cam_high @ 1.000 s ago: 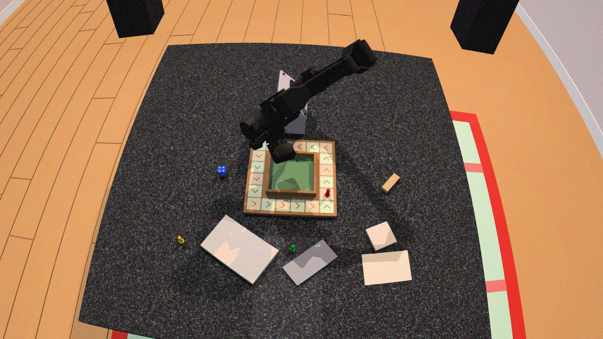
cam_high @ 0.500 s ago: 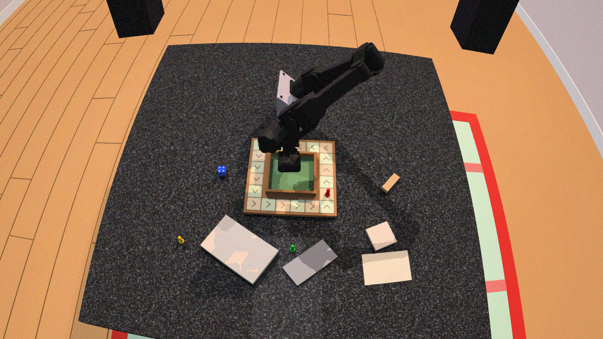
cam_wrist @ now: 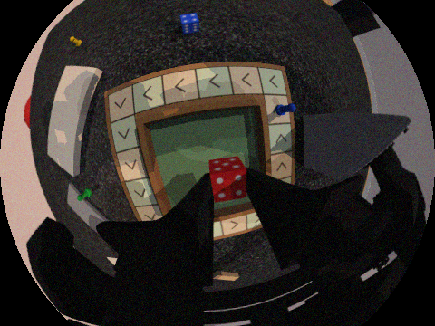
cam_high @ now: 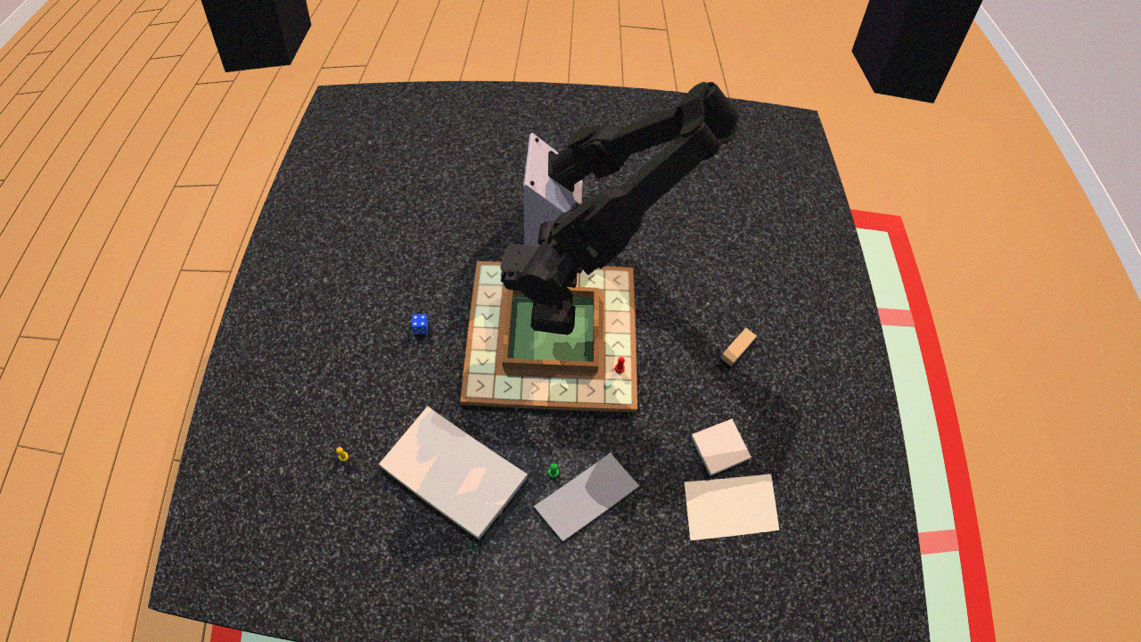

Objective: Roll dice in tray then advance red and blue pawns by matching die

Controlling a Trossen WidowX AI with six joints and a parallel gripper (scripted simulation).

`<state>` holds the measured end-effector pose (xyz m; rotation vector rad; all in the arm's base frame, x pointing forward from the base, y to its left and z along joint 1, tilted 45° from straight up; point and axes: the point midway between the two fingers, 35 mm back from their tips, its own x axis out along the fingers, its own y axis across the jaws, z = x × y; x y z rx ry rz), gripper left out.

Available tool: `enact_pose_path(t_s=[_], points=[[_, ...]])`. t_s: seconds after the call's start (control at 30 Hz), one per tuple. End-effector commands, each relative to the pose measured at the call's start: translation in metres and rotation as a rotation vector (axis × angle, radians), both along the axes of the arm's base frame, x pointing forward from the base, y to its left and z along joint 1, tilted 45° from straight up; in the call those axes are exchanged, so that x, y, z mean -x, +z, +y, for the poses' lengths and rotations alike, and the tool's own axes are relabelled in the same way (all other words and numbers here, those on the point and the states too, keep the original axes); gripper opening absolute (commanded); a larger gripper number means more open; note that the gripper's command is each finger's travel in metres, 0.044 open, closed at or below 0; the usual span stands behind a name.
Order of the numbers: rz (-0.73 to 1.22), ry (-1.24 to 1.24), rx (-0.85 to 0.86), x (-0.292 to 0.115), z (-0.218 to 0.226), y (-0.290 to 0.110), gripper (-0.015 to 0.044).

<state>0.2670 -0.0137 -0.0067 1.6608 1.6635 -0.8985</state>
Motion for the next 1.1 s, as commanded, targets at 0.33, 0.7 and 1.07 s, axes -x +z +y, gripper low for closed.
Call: enact_pose_path(t_s=[0.33,0.7,1.07], points=[[0.036,0.019,0.461,0.006,0.003,-0.007,0.0000],[-0.026,-0.031,0.690,0.006,0.003,-0.007,0.0000],[-0.027,-0.031,0.690,-0.004,-0.004,0.045,0.0000]])
